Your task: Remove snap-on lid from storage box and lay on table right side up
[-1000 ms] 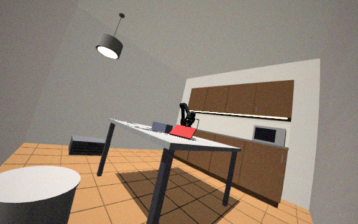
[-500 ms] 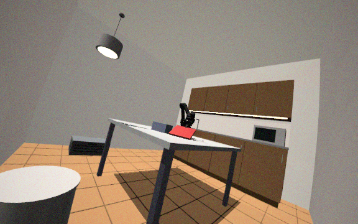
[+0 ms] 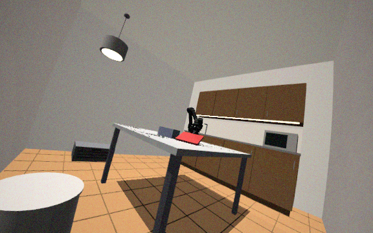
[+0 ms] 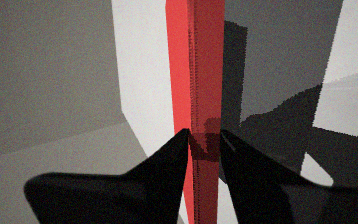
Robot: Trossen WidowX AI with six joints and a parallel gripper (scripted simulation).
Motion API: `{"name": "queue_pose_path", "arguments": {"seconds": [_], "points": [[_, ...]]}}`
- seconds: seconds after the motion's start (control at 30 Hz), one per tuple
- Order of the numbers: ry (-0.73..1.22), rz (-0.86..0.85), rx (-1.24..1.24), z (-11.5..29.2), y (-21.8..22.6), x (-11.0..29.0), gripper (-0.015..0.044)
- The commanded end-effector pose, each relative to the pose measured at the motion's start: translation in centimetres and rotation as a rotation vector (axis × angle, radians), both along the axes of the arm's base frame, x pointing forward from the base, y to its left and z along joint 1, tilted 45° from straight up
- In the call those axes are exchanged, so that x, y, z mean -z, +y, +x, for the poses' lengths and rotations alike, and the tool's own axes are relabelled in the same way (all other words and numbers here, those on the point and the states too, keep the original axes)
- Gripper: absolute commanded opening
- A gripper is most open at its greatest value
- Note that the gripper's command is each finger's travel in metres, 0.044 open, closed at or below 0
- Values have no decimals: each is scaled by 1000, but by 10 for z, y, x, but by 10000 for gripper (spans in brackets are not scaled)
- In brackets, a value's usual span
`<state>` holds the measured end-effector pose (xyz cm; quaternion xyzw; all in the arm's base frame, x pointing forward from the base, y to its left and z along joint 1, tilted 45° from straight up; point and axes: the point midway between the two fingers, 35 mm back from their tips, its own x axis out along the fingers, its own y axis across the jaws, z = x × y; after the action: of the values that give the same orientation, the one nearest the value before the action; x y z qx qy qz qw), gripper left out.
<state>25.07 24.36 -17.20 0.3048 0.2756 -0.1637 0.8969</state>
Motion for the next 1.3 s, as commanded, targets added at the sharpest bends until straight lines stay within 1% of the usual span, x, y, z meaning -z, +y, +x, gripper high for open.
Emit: {"name": "queue_pose_path", "arguments": {"seconds": [0.0, 0.63, 0.67, 0.97, 1.0, 1.03, 1.23, 1.27], "points": [[15, -16, 17, 2, -12, 8, 0], [15, -16, 17, 4, -23, 19, 0], [5, -10, 8, 3, -14, 13, 26], [15, -16, 17, 3, -13, 12, 263], [15, -16, 17, 3, -13, 12, 275], [15, -16, 17, 3, -13, 12, 275], [16, -16, 17, -7, -18, 10, 433], [16, -16, 17, -9, -19, 10, 440]]}}
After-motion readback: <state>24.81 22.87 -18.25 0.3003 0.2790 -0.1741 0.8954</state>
